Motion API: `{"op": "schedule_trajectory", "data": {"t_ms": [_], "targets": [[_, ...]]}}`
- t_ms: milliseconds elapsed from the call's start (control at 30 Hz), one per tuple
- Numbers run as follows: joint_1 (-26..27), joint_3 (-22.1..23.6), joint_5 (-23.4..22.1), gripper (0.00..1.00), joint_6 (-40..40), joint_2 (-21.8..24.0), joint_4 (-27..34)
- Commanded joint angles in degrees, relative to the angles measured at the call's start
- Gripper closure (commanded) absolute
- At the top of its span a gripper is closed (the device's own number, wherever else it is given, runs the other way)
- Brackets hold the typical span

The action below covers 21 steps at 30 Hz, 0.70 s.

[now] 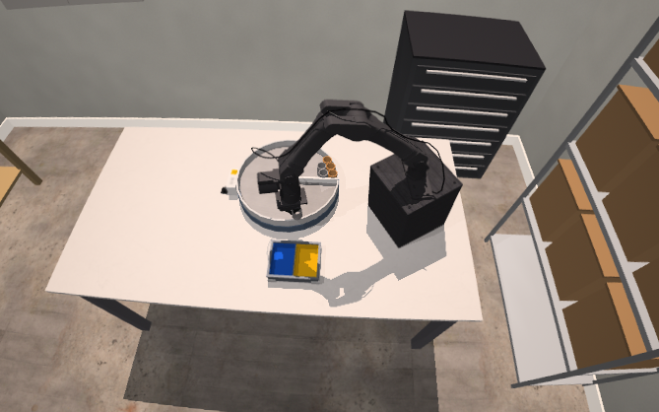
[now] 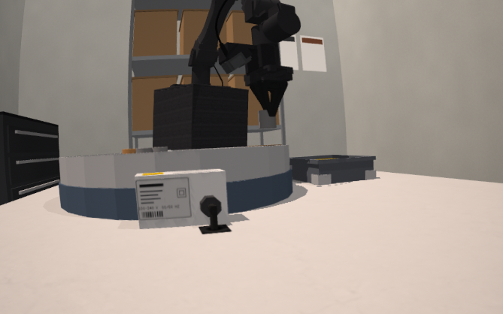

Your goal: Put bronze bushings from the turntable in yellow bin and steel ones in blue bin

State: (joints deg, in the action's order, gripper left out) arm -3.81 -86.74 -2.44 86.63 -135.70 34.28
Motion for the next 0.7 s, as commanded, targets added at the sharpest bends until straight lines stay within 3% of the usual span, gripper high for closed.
{"op": "schedule_trajectory", "data": {"t_ms": [0, 67, 133, 500, 667], "targets": [[-4.3, -5.6, 1.3, 1.00, 7.8, -1.9, 3.7], [-6.4, -9.1, 1.6, 1.00, 10.0, -3.5, 5.4], [-6.4, -9.1, 1.6, 1.00, 10.0, -3.5, 5.4], [-13.3, -25.4, 2.4, 1.00, 17.1, -11.4, 14.3], [-14.5, -29.7, 2.5, 1.00, 18.3, -13.4, 16.6]]}}
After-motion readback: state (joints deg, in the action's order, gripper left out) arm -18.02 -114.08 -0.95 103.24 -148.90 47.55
